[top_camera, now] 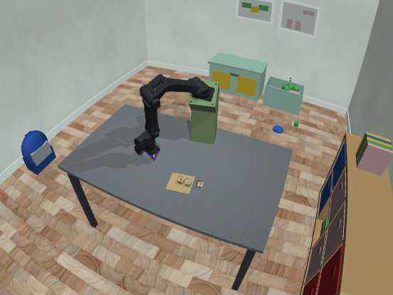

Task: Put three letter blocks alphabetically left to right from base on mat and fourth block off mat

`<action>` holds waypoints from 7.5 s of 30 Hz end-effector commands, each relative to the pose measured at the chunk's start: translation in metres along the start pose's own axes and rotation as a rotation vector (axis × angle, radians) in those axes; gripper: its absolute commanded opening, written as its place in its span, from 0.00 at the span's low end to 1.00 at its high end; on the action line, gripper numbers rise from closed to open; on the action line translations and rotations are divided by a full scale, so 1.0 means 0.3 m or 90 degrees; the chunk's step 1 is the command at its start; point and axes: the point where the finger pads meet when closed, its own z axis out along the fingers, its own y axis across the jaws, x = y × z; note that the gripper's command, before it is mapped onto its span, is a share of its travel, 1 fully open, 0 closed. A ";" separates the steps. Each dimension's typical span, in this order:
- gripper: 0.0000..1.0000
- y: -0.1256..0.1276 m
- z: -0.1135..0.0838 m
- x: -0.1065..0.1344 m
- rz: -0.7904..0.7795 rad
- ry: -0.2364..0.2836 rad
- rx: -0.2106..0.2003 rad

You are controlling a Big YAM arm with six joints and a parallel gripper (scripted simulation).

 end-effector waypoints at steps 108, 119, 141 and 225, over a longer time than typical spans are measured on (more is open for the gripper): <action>0.26 0.706 0.059 -0.042 0.704 -0.013 -0.005; 0.26 0.709 0.049 -0.044 0.703 -0.013 -0.006; 0.26 0.725 0.047 -0.045 0.701 -0.011 -0.007; 0.26 0.737 0.035 -0.061 0.699 -0.013 -0.010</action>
